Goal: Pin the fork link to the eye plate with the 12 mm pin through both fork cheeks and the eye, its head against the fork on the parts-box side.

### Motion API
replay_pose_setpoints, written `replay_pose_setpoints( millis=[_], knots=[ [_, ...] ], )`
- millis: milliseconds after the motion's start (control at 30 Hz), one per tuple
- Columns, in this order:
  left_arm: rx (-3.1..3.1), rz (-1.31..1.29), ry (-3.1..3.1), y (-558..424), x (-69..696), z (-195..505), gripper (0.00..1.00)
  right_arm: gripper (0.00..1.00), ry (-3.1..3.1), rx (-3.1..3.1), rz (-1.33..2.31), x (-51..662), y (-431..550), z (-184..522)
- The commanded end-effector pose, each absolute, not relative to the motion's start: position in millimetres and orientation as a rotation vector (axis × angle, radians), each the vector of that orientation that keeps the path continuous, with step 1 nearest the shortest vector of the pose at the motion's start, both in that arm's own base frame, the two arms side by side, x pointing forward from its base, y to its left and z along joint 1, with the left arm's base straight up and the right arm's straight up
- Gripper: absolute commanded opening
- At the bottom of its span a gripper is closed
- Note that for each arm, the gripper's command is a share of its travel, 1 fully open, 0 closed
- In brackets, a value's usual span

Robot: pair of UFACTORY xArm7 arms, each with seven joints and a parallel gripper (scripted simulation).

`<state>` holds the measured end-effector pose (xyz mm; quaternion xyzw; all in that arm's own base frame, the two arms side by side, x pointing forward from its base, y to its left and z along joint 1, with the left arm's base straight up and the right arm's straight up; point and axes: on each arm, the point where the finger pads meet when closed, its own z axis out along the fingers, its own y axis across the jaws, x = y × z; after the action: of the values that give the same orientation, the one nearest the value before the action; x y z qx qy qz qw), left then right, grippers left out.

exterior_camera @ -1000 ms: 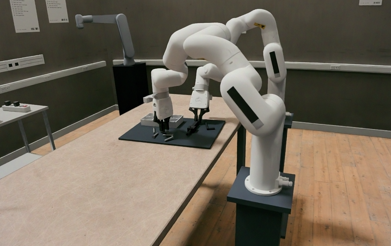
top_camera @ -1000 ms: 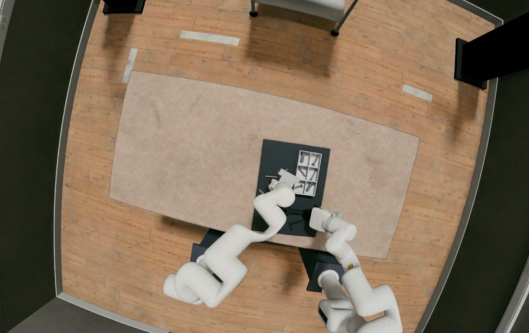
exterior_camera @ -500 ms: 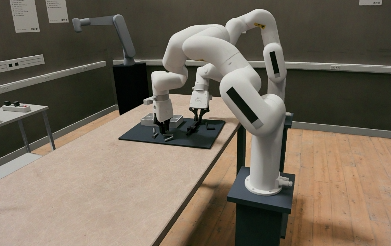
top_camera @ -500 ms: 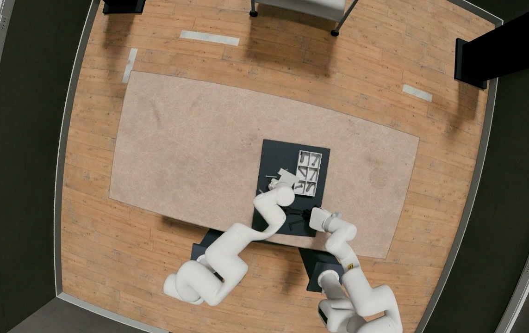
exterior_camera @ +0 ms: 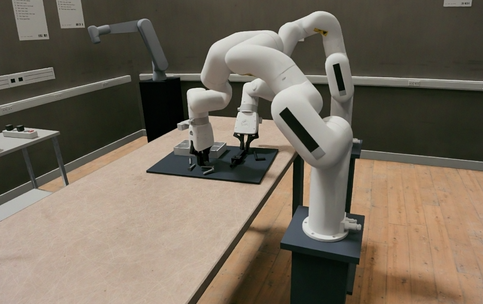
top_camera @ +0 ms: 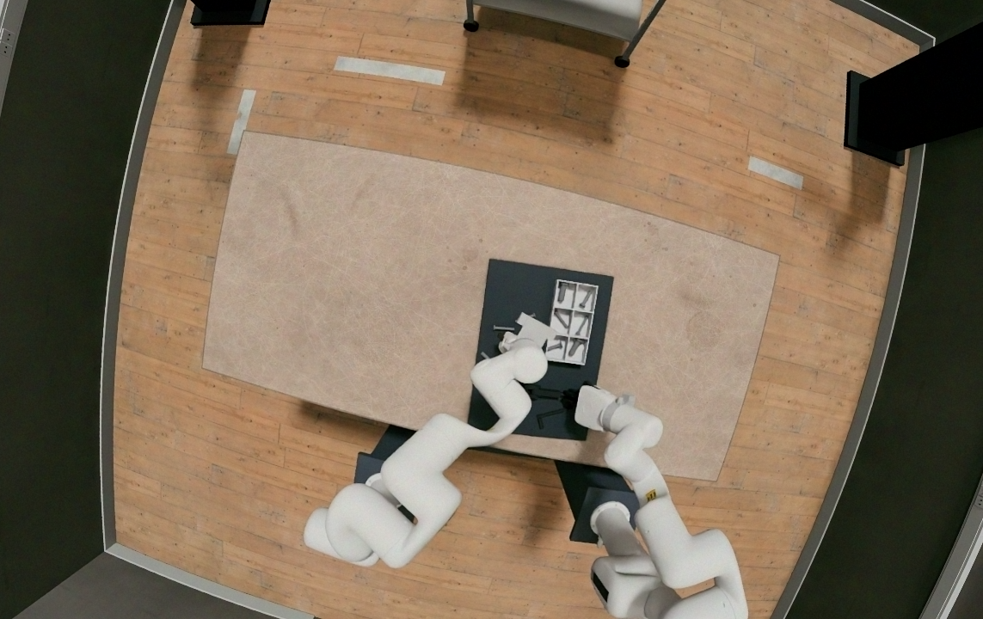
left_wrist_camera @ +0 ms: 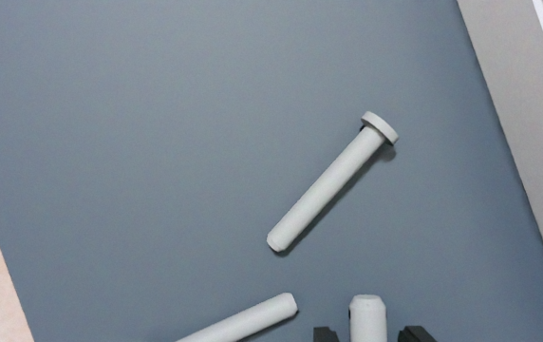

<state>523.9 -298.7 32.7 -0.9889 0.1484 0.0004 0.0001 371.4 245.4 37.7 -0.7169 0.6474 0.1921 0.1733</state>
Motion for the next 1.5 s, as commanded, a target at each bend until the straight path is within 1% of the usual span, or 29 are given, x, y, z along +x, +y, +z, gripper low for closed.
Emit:
replay_pose_setpoints(
  millis=[0,100,133,1467],
  knots=[
    [-3.108,-0.005,0.467,-299.5,525.1,34.8,0.26,0.0,1.834,-2.032,0.542,372.5,245.9,38.8],
    [-3.108,-0.005,0.467,-299.5,525.1,34.8,0.26,0.0,1.834,-2.032,0.542,372.5,245.9,38.8],
    [-3.108,-0.005,0.467,-299.5,525.1,34.8,0.0,0.0,1.834,-2.032,0.542,372.5,245.9,38.8],
    [-3.108,-0.005,0.467,-299.5,525.1,35.4,0.0,0.0,1.834,-2.032,0.542,372.5,245.9,38.8]
  ],
)
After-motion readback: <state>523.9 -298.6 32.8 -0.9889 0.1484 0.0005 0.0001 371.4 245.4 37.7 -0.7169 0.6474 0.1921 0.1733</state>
